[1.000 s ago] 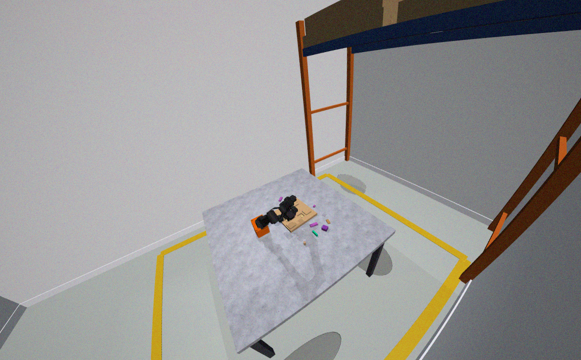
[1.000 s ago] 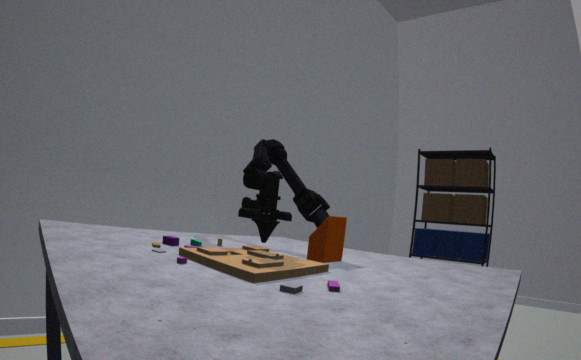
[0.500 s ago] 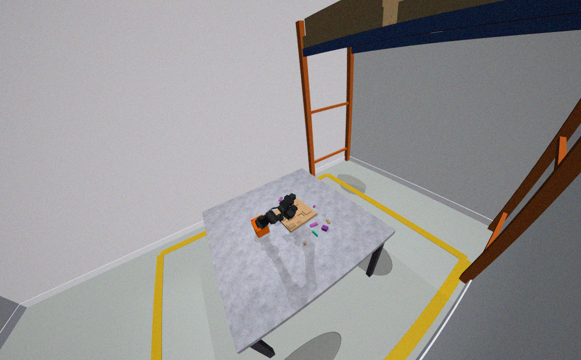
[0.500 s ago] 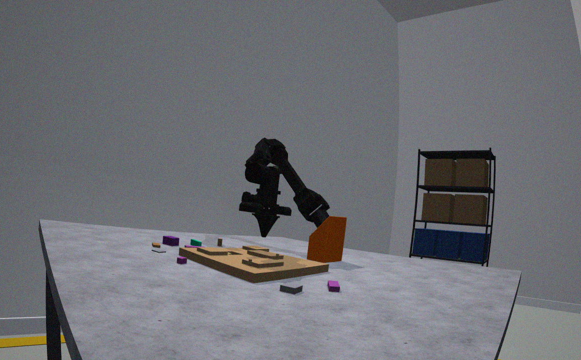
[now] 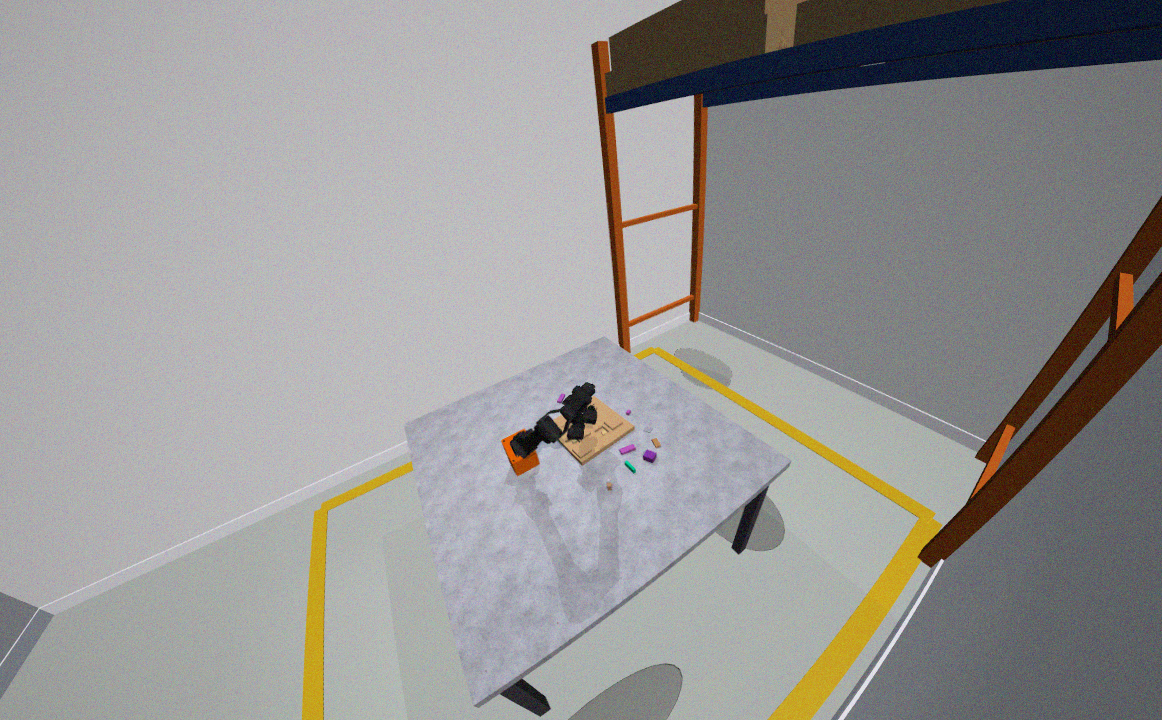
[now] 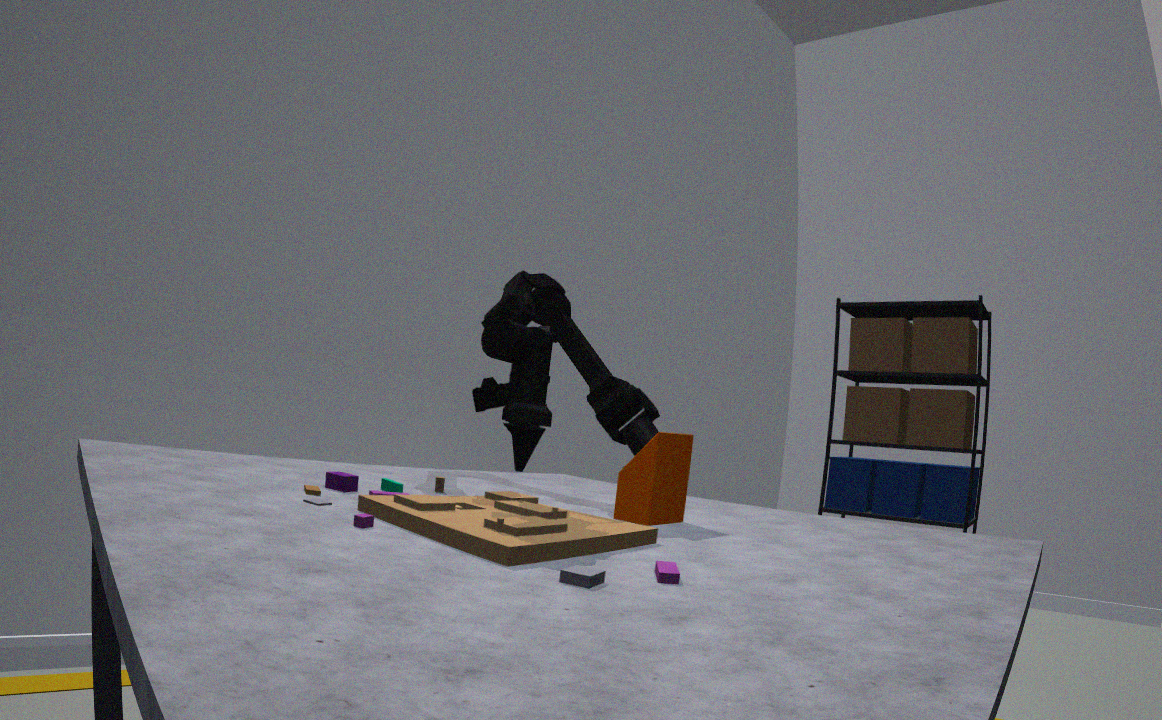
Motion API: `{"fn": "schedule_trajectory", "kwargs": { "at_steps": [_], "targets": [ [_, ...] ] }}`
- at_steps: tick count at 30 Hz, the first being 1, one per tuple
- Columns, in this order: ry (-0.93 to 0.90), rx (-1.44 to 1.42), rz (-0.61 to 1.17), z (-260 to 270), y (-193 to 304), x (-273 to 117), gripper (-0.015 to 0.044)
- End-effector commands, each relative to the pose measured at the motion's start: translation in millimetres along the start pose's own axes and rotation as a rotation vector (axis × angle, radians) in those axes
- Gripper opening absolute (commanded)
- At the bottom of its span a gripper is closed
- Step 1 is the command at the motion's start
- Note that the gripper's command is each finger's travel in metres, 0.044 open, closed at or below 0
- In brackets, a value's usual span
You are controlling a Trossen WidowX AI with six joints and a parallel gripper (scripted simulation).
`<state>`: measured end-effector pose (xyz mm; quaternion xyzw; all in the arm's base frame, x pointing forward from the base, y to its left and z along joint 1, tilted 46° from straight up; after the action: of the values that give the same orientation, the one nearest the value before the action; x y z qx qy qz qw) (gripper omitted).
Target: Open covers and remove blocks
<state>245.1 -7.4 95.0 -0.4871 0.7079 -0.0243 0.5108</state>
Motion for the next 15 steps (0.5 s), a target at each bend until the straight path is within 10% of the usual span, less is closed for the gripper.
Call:
{"fn": "schedule_trajectory", "kwargs": {
  "at_steps": [1,15],
  "targets": [
    [0.000,-0.875,0.008,30,-10,-4,0.0000],
    [-0.004,-1.616,0.006,54,-16,-6,0.0000]
  ]
}}
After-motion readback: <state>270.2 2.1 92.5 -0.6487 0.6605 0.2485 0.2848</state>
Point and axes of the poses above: the point midway between the two fingers, 35 mm back from their tips, its own x axis out along the fingers, its own z axis across the jaws, y = z × x, the point moved 7 cm from there along -x, back along the fingers, and after that the axes turned 8 degrees about x, right-handed, at the moved point
